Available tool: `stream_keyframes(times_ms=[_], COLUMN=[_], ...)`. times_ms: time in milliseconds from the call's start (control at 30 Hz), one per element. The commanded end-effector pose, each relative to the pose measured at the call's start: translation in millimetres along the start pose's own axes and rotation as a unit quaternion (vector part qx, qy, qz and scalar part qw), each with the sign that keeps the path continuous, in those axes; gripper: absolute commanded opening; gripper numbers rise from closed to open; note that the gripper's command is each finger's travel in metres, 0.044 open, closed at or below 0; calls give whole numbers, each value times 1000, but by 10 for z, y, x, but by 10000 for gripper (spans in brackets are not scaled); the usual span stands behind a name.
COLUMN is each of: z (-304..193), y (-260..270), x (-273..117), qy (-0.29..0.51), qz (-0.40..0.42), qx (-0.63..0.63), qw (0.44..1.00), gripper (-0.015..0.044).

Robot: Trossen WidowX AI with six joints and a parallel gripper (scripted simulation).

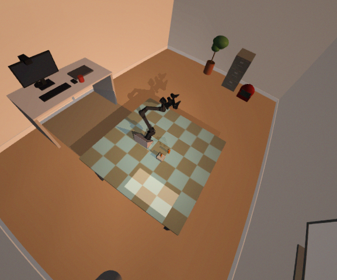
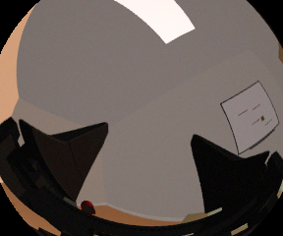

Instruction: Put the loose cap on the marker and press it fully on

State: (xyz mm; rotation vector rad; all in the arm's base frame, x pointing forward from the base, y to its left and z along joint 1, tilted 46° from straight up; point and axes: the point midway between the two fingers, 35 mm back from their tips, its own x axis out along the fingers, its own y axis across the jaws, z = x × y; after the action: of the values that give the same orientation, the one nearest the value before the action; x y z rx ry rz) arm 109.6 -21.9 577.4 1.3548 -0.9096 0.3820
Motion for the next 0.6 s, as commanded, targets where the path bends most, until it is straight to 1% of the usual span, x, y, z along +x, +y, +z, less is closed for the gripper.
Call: stream_keyframes(times_ms=[0,67,167,200,333,467,567], z=[-16,-149,-471,-577,-985,-1370,-1519], y=[-4,-41,-185,-247,-578,-1142,-1487], x=[4,37,112,134,204,244,242], qy=[1,14,57,73,138,214,256], qz=[1,5,1,-2,-17,-46,-64], qx=[-5,-47,-135,-163,-271,-378,-425], qw=[1000,999,989,984,952,900,866], gripper=[374,321,243,233,233,233,233])
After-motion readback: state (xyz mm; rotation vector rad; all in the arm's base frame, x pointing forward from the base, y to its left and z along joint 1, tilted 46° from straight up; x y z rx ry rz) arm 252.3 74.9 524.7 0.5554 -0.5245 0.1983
